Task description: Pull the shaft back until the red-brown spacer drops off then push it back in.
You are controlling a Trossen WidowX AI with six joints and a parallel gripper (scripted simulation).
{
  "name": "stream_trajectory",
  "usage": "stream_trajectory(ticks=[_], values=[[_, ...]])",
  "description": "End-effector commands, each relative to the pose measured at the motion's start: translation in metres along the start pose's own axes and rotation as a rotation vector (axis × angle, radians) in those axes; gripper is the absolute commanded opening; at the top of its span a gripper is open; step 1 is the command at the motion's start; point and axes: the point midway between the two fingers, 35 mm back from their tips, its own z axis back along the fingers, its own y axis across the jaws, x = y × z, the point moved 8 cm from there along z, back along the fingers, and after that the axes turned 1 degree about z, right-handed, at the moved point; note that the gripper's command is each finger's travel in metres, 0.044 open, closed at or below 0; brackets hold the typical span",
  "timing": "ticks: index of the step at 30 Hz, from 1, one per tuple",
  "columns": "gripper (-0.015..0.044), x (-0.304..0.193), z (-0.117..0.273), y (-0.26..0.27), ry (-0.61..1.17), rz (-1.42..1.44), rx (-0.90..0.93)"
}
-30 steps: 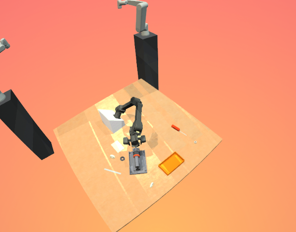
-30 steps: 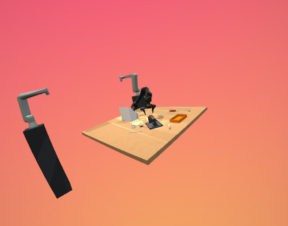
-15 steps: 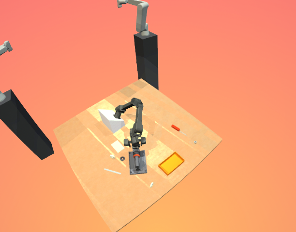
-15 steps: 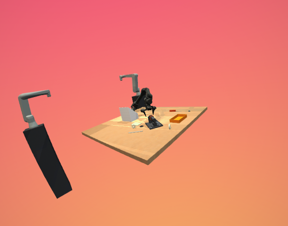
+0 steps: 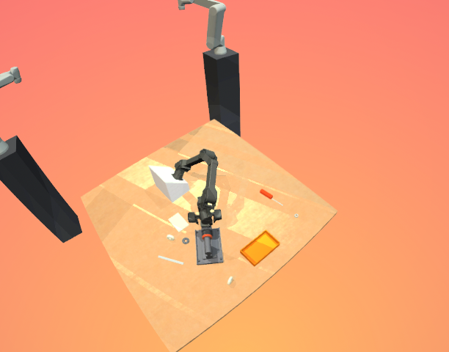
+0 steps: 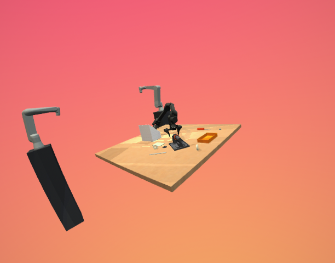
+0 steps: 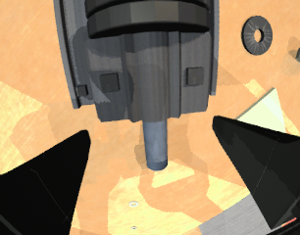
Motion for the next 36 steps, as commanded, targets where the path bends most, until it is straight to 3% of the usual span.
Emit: stream_trajectory(ticks=[1,36], values=[[0.044,-0.0004,-0.0013,-0.0004,0.002,-0.005,0.003],[0.044,-0.0003,-0.0109,-0.0003,0.003,-0.005,0.003]])
